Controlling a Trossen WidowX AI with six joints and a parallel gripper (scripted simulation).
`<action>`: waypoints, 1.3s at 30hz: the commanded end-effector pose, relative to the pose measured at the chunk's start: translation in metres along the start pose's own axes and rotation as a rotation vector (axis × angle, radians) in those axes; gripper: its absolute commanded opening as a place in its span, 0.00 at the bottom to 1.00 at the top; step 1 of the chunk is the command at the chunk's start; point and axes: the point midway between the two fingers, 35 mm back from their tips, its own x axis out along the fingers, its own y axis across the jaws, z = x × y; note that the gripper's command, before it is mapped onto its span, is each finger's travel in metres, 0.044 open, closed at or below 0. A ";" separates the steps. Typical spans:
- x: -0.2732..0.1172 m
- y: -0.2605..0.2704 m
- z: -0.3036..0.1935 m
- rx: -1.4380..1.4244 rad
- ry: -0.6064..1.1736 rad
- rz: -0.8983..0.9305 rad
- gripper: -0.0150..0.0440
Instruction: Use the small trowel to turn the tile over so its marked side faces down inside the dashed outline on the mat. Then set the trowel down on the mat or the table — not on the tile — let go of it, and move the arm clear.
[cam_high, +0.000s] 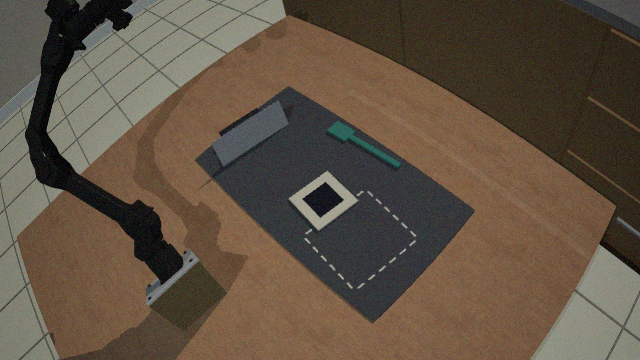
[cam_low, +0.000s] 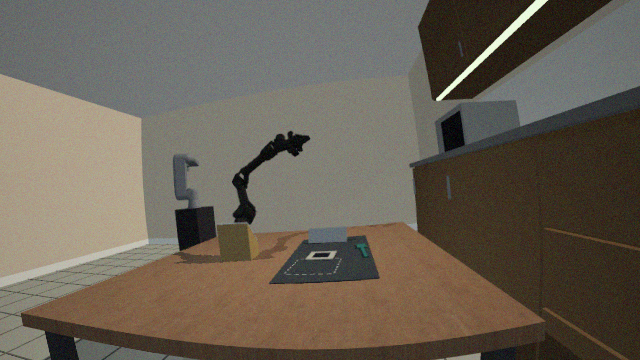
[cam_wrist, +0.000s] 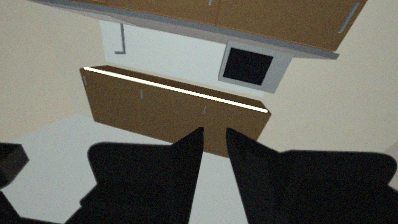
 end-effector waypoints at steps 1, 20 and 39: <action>0.016 -0.002 0.033 0.037 -0.125 -0.025 0.42; 0.044 -0.030 0.194 0.151 -0.710 -0.119 0.42; -0.006 -0.065 0.353 0.204 -1.350 -0.164 0.42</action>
